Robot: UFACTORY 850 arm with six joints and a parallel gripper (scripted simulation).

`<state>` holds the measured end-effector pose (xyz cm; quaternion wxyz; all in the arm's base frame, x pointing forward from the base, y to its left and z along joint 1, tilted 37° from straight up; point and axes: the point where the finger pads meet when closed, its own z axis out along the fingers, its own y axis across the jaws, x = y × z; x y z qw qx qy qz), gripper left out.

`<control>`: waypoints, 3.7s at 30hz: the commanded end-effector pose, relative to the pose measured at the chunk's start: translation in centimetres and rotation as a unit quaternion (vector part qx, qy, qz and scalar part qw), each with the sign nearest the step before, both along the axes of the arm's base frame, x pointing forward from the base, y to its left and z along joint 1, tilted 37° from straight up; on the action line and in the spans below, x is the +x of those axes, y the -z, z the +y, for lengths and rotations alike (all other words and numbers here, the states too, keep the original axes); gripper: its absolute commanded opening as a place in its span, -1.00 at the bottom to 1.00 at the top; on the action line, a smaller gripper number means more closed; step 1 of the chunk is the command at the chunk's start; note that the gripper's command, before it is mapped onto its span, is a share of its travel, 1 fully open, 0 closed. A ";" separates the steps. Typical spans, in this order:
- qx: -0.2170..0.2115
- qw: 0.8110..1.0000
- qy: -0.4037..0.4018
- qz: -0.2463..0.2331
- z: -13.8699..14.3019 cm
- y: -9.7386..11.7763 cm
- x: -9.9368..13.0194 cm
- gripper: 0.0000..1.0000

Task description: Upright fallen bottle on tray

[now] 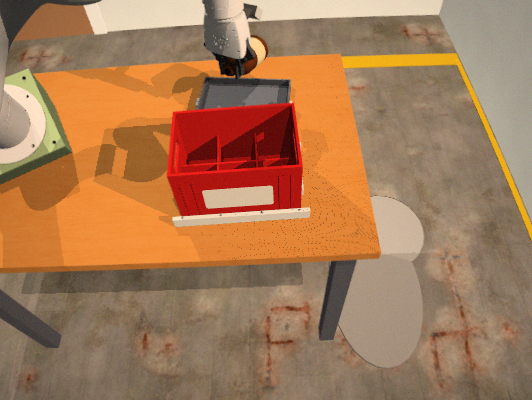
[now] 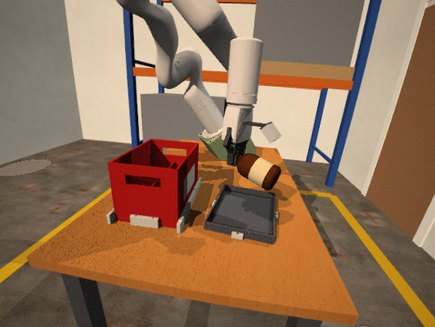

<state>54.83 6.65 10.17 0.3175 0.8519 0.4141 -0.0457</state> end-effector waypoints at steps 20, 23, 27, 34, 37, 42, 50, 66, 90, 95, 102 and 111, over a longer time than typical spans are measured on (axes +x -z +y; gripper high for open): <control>0.000 1.000 0.000 -0.001 1.3 -1.8 -0.3 -1.00; 0.000 1.000 0.000 -0.001 1.4 -1.9 -0.4 -1.00; 0.000 1.000 0.000 -0.001 1.5 -2.1 -0.4 -1.00; 0.000 1.000 0.000 -0.001 1.6 -2.2 -0.4 -1.00; 0.000 1.000 0.000 -0.001 1.7 -2.2 -0.4 -1.00; 0.000 1.000 0.000 -0.001 1.7 -2.3 -0.5 -1.00; 0.000 1.000 0.000 -0.001 1.7 -2.3 -0.5 -1.00; 0.000 1.000 -0.001 0.000 1.7 -2.3 -0.5 -1.00; -0.023 0.992 -0.100 0.072 1.7 -2.3 -0.5 -1.00; -0.024 0.991 -0.104 0.075 1.7 -2.3 -0.5 -1.00; -0.024 0.991 -0.104 0.075 1.7 -2.3 -0.5 -1.00; -0.025 0.991 -0.108 0.077 1.7 -2.3 -0.5 -1.00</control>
